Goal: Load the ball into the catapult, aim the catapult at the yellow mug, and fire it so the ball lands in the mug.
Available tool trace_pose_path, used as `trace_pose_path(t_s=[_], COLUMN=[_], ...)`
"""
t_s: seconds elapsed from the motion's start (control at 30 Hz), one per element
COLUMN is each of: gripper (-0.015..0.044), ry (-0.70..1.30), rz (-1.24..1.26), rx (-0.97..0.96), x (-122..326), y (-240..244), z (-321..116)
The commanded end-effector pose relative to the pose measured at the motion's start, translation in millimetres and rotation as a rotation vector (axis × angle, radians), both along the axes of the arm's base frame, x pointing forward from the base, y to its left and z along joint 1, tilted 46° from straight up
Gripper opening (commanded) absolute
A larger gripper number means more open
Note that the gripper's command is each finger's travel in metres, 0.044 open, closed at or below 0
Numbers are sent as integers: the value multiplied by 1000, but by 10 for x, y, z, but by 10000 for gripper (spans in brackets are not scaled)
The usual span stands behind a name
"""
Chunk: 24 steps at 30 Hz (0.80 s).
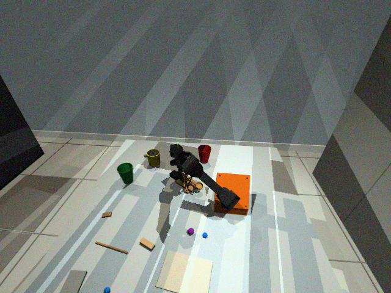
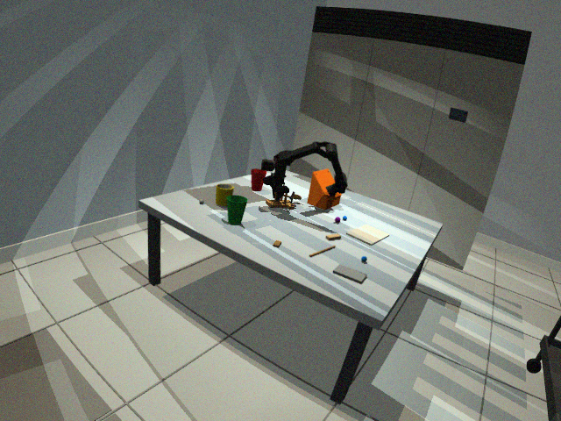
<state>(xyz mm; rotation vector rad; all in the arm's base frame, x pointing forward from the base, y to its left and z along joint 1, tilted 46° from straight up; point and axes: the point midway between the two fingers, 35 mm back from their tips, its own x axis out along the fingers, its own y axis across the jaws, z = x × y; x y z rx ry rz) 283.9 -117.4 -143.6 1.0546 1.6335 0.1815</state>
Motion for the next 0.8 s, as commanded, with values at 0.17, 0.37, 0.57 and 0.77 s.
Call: trace_pose_path(t_s=[0.17, 0.37, 0.57, 0.77], gripper=[6, 0, 0, 0], ry=[0, 1, 1, 2], rz=[0, -2, -2, -3], rx=[-2, 1, 1, 1], x=[-6, -9, -1, 5], y=[-283, -350, -292, -223], z=[270, 336, 274, 202])
